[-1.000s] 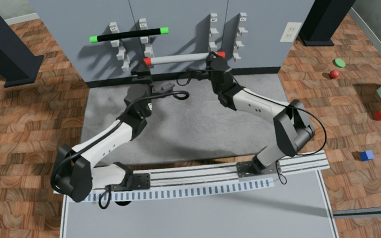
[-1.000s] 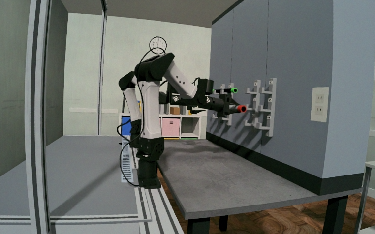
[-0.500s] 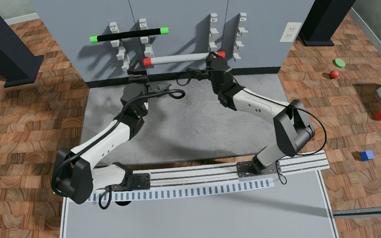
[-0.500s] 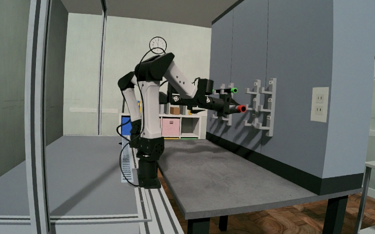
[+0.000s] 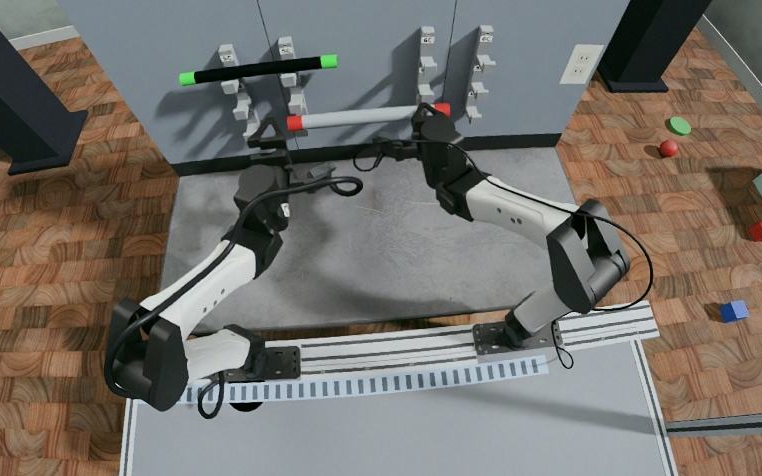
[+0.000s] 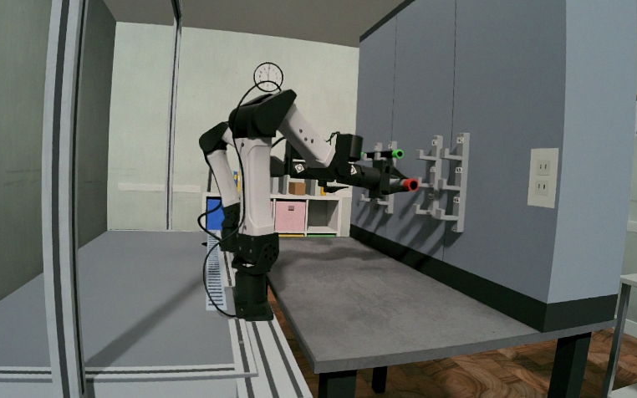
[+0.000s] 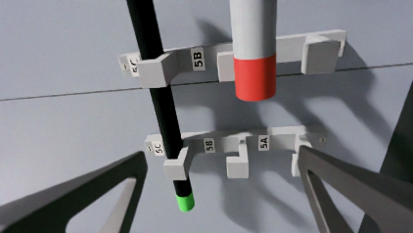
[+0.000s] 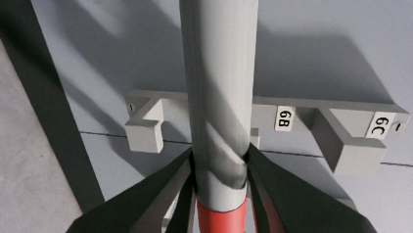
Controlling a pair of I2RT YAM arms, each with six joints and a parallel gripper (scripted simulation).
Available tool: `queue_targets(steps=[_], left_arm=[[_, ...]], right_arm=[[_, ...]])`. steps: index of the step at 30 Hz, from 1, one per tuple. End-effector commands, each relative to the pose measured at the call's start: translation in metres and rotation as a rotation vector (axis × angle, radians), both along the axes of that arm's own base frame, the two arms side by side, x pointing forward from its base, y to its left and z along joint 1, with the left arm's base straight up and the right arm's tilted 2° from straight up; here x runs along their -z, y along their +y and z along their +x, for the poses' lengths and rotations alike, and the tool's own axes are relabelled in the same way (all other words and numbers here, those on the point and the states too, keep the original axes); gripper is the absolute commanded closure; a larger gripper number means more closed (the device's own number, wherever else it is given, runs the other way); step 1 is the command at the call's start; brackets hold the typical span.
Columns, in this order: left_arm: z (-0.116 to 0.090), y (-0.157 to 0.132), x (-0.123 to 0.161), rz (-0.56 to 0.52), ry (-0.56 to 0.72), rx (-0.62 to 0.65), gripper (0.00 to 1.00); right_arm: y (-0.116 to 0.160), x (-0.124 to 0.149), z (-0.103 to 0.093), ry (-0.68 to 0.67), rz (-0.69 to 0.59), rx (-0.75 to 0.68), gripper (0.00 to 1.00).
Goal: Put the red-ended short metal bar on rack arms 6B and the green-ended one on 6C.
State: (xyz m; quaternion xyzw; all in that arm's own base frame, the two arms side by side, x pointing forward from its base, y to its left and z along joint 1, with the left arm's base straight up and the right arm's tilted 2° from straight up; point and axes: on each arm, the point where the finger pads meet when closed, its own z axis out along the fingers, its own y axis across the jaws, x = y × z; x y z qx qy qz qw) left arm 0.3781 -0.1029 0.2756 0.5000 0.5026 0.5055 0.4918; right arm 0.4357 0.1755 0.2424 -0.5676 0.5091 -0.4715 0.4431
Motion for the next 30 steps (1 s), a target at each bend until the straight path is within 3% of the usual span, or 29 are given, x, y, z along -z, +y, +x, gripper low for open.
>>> queue_targets(steps=[1, 30], left_arm=[[-0.003, 0.003, -0.002, -0.012, -0.006, 0.016, 0.00], [0.004, 0.027, -0.002, -0.012, -0.006, 0.016, 0.00]], right_arm=[[-0.003, -0.047, 0.006, -0.123, 0.101, 0.018, 1.00], [-0.003, -0.043, 0.006, -0.123, 0.101, 0.018, 1.00]])
